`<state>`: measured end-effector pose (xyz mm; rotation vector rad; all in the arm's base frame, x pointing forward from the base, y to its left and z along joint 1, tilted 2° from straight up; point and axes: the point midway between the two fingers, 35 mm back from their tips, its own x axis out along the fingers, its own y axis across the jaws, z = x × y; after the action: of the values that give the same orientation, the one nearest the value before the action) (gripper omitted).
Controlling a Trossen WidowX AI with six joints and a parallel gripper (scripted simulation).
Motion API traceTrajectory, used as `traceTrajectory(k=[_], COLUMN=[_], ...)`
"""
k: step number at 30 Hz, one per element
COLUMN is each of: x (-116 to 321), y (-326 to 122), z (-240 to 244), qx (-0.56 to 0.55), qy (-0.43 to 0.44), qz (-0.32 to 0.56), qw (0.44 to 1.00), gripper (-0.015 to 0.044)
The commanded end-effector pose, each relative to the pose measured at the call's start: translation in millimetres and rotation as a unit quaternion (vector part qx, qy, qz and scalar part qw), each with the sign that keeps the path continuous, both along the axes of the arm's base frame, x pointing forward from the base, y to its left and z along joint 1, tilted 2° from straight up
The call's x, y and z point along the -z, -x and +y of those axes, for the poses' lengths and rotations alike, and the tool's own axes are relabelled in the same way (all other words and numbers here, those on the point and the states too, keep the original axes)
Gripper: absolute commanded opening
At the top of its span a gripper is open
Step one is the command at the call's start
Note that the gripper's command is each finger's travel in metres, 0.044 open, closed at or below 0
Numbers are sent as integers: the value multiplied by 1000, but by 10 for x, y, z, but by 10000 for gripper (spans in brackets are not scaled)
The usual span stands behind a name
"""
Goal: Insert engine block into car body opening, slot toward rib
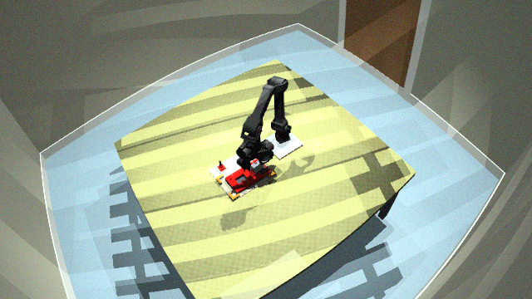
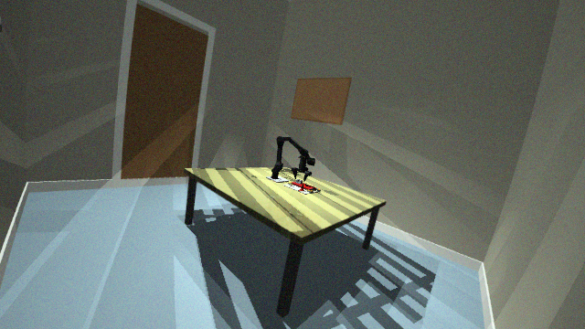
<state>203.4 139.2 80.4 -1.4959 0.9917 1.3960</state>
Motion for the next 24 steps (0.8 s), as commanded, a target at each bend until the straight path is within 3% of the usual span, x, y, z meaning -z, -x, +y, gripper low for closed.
traceTrajectory(k=[1, 5, 13, 20, 24], x=[87, 127, 127, 127, 81], y=[13, 14, 14, 14, 5], z=[-7, -9, -9, -9, -3], qx=[-3, -3, -3, -3, -3], qy=[3, 3, 3, 3, 3], qz=[6, 6, 6, 6, 6], qw=[1000, 1000, 1000, 1000, 1000], gripper=[440, 440, 230, 183, 78])
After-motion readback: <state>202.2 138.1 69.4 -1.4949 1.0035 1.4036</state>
